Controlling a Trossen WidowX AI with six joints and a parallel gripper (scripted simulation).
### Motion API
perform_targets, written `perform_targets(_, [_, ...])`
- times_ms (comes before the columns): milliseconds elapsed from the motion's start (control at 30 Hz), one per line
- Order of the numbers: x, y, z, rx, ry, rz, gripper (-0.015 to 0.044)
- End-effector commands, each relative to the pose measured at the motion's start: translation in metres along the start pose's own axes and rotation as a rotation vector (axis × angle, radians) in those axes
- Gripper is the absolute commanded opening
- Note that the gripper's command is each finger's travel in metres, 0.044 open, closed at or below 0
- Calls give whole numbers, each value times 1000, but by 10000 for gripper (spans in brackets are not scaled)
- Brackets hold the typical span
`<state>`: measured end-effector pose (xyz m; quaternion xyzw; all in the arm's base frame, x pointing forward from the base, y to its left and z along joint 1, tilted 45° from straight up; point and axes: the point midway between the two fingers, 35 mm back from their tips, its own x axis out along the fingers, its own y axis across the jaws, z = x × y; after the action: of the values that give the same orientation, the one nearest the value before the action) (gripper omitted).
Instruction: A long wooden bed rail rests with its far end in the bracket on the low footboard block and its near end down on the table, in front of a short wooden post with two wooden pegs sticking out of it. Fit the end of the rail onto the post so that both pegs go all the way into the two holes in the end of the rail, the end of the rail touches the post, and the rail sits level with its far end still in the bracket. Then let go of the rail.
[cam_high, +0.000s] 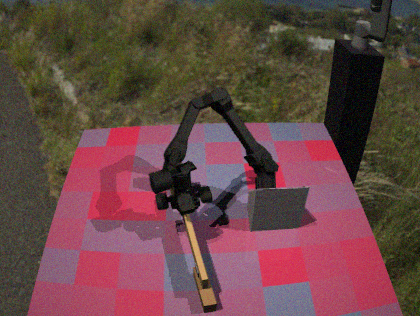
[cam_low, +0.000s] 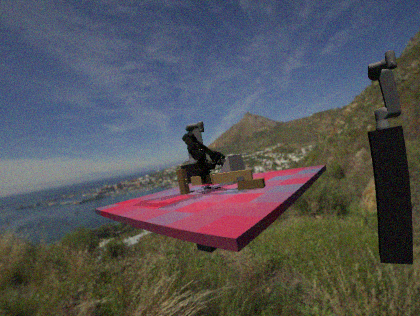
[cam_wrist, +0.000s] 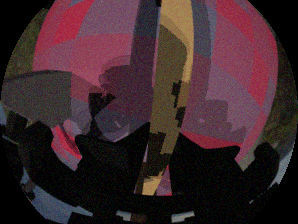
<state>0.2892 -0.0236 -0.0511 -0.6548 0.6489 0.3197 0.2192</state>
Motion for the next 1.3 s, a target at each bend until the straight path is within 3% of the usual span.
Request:
perform_targets(0, [-3,0,2,-2,-6,-3,0])
perform_targets(1267, [-1,1,-4,-2,-5,-2,0])
